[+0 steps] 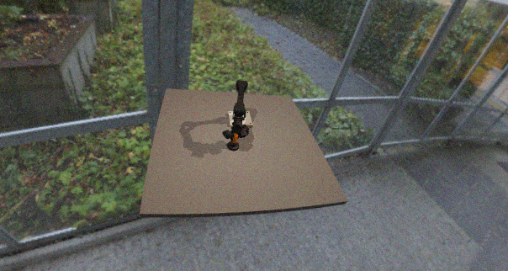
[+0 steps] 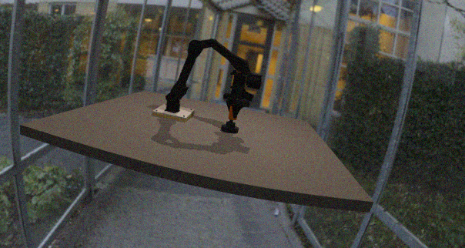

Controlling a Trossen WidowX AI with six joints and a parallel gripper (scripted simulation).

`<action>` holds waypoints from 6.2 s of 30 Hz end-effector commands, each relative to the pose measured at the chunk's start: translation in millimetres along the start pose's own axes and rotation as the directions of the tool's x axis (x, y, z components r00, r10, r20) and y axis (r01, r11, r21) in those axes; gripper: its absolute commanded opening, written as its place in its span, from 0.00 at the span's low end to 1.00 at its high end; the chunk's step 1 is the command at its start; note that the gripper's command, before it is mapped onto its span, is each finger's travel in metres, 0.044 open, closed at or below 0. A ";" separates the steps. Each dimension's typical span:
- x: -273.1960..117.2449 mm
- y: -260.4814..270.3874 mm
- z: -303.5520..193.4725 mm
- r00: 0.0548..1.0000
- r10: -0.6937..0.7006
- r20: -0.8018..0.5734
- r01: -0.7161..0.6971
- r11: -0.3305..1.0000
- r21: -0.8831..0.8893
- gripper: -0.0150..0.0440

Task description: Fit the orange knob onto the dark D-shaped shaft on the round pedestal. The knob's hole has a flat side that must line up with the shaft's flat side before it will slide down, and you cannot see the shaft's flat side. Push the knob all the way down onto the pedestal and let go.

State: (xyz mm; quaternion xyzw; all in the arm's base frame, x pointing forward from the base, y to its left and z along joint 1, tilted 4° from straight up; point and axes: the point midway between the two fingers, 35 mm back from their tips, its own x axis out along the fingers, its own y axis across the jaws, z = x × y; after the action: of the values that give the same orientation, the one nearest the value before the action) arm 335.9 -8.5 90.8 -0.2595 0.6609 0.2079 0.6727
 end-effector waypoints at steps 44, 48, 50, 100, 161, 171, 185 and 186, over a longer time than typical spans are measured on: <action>-4.9 -0.4 0.2 1.000 -0.003 0.002 0.003 0.911 -0.412 0.25; -1.3 -1.2 0.8 1.000 -0.003 0.002 0.003 0.911 -0.412 0.25; 0.1 -1.5 1.1 1.000 -0.003 0.002 0.003 0.911 -0.412 0.25; -4.2 0.8 -1.1 1.000 -0.003 0.002 0.003 0.806 -0.592 0.25; -0.6 -0.2 0.0 1.000 -0.003 0.002 0.003 0.495 -0.869 0.25; 0.5 0.0 -0.2 1.000 -0.003 0.002 0.003 0.495 -0.869 0.25; -2.7 3.6 -4.4 1.000 -0.002 0.001 0.002 0.495 -0.869 0.25; -3.2 4.2 -5.0 1.000 -0.002 0.001 0.002 0.495 -0.869 0.25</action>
State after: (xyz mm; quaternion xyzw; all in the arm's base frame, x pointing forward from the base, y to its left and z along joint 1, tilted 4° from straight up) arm 331.8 -8.4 91.4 -0.5615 0.4680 0.5101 0.4533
